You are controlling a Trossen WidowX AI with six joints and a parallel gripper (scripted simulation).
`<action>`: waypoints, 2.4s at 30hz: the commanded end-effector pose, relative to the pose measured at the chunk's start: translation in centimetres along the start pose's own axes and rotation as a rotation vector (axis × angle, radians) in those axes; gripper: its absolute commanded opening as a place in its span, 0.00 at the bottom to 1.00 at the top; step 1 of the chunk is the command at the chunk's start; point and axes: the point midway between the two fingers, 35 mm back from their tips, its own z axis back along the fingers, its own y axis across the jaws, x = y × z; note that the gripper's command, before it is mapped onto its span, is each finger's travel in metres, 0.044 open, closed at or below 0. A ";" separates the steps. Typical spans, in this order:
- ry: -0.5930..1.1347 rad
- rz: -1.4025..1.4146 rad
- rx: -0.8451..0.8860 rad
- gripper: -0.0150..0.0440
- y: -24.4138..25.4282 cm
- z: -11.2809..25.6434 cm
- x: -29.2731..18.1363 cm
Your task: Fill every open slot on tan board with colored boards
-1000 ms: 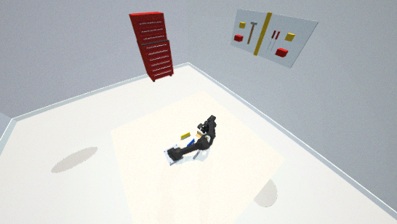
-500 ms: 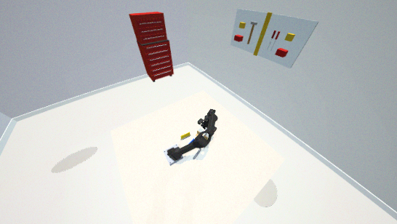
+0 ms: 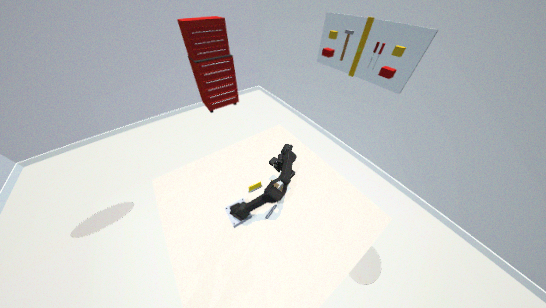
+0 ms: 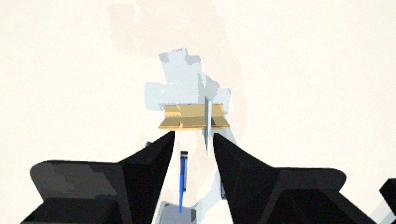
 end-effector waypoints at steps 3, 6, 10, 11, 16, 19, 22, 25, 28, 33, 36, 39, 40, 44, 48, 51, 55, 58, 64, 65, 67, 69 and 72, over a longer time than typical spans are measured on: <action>0.025 -0.062 0.023 0.56 5.9 1.5 -4.8; 0.046 -0.142 0.022 0.56 9.1 2.3 -9.1; 0.071 -0.244 -0.005 0.56 11.7 2.6 -14.5; 0.072 -0.248 -0.007 0.56 11.7 2.6 -14.7; 0.081 -0.301 -0.030 0.56 12.5 2.5 -17.4; 0.081 -0.301 -0.030 0.56 12.5 2.5 -17.4; 0.080 -0.301 -0.030 0.56 12.5 2.3 -17.4; 0.080 -0.302 -0.030 0.56 12.6 -0.9 -17.7; 0.080 -0.302 -0.031 0.56 12.4 -3.9 -18.3; 0.080 -0.302 -0.032 0.56 12.3 -4.3 -18.3; 0.079 -0.302 -0.032 0.56 12.3 -5.5 -18.4; 0.079 -0.302 -0.032 0.56 12.2 -5.7 -18.5; 0.079 -0.302 -0.032 0.56 12.2 -5.7 -18.5; 0.079 -0.303 -0.032 0.56 12.2 -6.1 -18.5; 0.079 -0.303 -0.033 0.56 12.2 -6.7 -18.5; 0.079 -0.303 -0.033 0.56 12.2 -7.2 -18.6; 0.079 -0.303 -0.033 0.56 12.2 -7.9 -18.6; 0.079 -0.303 -0.033 0.56 12.2 -8.4 -18.7; 0.079 -0.303 -0.034 0.56 12.2 -9.3 -18.7; 0.079 -0.303 -0.034 0.56 12.2 -9.5 -18.8; 0.079 -0.303 -0.034 0.56 12.2 -9.8 -18.8; 0.079 -0.303 -0.034 0.56 12.1 -10.1 -18.8; 0.079 -0.303 -0.034 0.56 12.1 -10.6 -18.9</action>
